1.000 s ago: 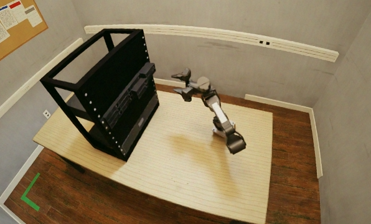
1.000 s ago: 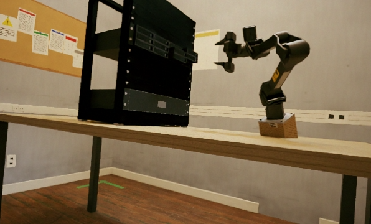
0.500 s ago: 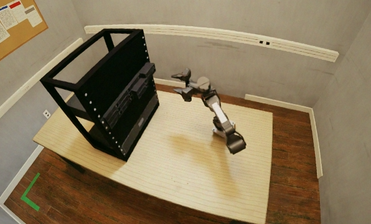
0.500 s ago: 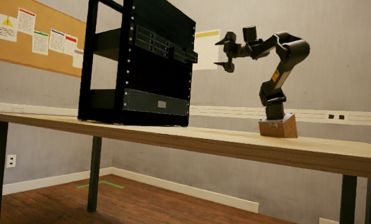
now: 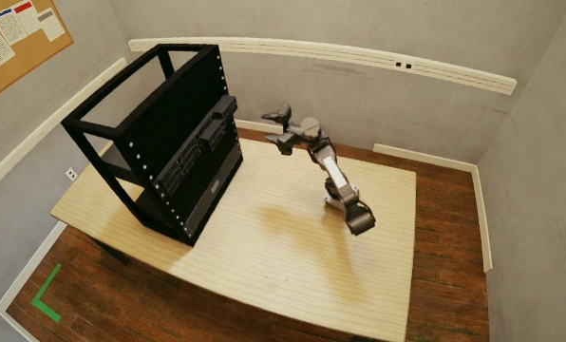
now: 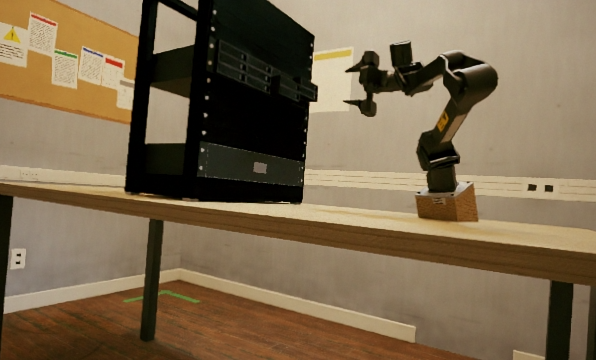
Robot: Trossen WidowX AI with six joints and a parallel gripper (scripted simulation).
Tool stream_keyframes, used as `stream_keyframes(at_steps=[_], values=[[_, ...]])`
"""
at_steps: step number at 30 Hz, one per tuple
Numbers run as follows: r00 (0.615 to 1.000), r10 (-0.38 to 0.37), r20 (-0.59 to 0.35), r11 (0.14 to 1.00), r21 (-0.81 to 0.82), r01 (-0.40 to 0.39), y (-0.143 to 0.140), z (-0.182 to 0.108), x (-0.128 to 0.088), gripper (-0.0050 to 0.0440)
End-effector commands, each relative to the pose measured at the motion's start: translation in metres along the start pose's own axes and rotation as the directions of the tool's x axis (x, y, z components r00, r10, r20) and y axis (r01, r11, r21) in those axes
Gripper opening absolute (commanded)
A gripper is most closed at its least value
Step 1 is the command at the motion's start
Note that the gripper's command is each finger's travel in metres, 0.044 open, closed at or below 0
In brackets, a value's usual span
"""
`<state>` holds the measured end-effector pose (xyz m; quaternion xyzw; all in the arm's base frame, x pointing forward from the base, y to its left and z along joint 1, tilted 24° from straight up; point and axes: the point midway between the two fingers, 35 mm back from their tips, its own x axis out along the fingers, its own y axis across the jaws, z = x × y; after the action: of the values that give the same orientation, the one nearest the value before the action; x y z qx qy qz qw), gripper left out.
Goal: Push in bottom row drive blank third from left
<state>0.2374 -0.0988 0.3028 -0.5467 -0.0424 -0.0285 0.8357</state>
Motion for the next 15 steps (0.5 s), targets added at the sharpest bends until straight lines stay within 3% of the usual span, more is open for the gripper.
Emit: stream_keyframes(at_steps=[1, 10, 11, 15], values=[[1.0, -0.005, 0.002, 1.0, -0.008, 0.005, -0.0033, 0.0012, 0.001, 0.044], [1.0, -0.005, 0.002, 1.0, -0.008, 0.005, -0.0033, 0.0012, 0.001, 0.044], [1.0, -0.005, 0.002, 1.0, -0.008, 0.005, -0.0033, 0.0012, 0.001, -0.005], [1.0, -0.005, 0.002, 1.0, -0.008, 0.005, -0.0033, 0.0012, 0.001, -0.005]])
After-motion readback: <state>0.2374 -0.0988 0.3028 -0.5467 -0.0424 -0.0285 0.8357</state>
